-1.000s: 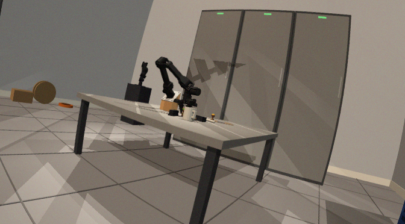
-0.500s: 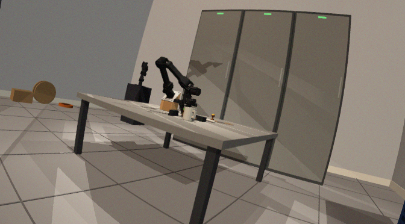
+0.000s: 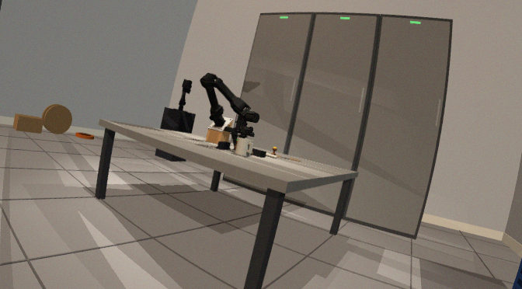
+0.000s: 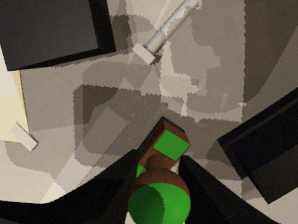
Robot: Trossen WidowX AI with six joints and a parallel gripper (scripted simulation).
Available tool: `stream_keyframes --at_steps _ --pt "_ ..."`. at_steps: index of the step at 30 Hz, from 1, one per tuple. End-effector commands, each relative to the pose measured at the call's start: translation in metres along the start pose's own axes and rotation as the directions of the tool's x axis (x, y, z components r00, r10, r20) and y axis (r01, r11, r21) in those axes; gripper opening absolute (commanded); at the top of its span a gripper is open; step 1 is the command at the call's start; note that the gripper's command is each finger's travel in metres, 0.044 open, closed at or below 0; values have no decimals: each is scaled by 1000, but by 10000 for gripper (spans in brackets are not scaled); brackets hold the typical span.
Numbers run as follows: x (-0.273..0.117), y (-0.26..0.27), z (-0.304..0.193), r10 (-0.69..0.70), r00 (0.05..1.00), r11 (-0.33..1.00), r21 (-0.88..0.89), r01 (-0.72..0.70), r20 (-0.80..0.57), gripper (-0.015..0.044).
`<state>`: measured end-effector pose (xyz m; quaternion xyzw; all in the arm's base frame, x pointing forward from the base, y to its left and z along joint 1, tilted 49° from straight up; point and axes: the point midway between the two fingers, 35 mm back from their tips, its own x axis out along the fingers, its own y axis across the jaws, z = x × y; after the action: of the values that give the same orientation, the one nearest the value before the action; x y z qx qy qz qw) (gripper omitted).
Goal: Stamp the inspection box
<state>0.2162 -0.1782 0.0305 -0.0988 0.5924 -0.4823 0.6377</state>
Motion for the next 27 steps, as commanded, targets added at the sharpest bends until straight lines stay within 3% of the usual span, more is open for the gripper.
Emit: stream_keyframes --at_steps 1,27 --pt "-2 0 1 5 1000 1000 7 -5 1 0" --pt "-14 1 2 6 1000 1000 7 -6 0 0"
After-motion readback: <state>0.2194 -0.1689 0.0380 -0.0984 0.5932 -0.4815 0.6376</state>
